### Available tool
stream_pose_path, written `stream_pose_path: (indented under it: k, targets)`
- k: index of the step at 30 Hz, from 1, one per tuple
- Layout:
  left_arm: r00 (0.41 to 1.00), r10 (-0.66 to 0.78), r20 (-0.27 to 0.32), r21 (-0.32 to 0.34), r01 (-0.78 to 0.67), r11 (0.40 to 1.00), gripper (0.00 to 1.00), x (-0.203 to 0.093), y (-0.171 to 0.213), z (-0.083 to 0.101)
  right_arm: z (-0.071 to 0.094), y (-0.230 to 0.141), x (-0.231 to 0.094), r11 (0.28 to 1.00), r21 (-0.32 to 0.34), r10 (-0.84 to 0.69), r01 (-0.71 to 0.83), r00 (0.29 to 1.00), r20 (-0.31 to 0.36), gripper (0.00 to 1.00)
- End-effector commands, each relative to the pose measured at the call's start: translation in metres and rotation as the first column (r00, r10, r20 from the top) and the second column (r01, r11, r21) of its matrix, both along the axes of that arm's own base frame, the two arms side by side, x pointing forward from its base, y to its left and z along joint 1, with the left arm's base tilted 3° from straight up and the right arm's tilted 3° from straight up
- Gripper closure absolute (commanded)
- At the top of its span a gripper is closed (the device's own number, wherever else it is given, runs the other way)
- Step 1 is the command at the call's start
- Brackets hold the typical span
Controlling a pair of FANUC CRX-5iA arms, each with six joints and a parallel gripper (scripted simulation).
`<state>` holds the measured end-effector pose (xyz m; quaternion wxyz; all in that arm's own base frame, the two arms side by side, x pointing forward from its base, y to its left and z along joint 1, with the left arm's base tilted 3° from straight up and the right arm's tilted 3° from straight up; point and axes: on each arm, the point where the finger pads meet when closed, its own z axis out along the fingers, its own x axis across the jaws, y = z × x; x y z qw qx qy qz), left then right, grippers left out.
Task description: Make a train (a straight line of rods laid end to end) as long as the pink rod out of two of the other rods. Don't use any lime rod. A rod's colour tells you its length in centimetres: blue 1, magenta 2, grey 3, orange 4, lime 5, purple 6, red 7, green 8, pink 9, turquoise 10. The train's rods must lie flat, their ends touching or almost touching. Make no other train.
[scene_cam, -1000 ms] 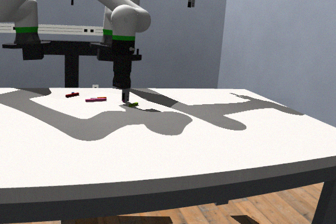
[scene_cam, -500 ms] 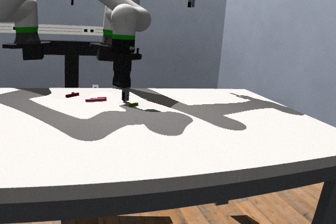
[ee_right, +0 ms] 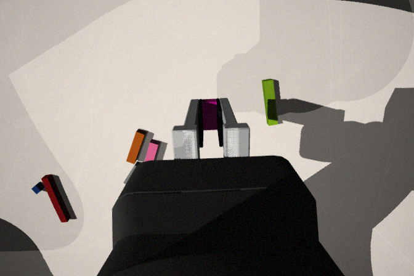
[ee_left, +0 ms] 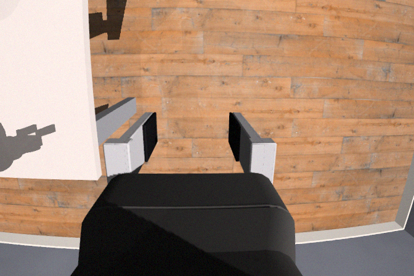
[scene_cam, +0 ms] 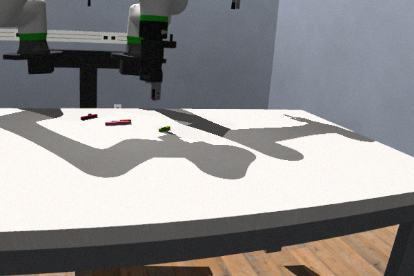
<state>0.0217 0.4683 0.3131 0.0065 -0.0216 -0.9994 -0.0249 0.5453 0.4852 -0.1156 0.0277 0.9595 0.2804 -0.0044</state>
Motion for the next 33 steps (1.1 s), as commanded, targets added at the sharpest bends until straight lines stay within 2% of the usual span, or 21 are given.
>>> stream_pose_path:
  k: [1,12,15,17,18,33]
  targets:
    - [1.000,0.000,0.000,0.002,0.000,1.000,0.00,0.000,0.000,0.001,0.007,0.001,0.000,1.000,0.001,0.000,0.000,1.000,0.001,0.76]
    - [1.000,0.000,0.000,0.002,0.000,1.000,0.00,0.000,0.000,0.001,0.011,0.000,0.002,1.000,0.001,0.002,-0.002,1.000,0.001,0.76]
    - [1.000,0.000,0.000,0.002,0.000,1.000,0.00,0.000,0.000,0.001,0.013,-0.028,0.034,0.999,0.001,0.047,-0.047,0.999,-0.002,0.76]
    - [1.000,0.000,0.000,0.002,0.000,1.000,0.00,0.000,0.000,0.001,0.013,-0.028,0.034,0.999,0.001,0.047,-0.047,0.999,-0.002,0.76]
    - [1.000,0.000,0.000,0.002,0.000,1.000,0.00,0.000,0.000,0.001,0.015,-0.047,0.052,0.997,0.001,0.074,-0.074,0.997,-0.003,0.76]
    - [1.000,0.000,0.000,0.002,0.000,1.000,0.00,0.000,0.000,0.001,0.021,-0.153,0.137,0.978,0.000,0.210,-0.210,0.978,-0.010,0.76]
